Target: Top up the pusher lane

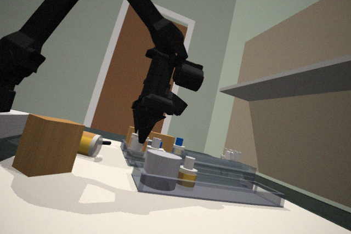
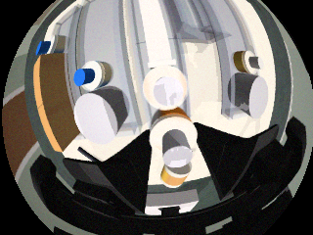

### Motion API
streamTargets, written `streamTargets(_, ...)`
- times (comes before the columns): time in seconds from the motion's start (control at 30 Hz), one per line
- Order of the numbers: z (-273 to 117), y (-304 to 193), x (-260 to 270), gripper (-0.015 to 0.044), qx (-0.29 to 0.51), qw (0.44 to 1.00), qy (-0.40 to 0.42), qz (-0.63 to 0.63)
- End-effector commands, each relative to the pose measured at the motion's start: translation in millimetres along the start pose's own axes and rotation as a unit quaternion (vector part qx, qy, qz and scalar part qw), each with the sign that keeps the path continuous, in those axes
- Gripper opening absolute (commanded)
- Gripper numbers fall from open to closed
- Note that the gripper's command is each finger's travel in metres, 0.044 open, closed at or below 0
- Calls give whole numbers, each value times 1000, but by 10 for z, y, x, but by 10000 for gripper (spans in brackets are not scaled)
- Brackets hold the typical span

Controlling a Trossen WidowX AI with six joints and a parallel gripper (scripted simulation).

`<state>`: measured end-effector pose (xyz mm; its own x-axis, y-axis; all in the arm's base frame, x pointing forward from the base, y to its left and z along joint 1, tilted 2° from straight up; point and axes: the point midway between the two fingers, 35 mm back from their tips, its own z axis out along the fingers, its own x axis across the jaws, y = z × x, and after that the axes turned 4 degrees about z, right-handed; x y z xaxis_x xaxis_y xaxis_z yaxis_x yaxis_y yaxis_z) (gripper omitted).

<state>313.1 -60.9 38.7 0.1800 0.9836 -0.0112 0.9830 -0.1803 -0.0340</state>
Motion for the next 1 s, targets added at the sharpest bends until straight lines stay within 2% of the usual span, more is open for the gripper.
streamTargets(0.0, -46, 104, 8, 0, -15, 1000, 2, 2)
streamTargets(0.97, -73, 179, 14, 0, -15, 1000, 2, 2)
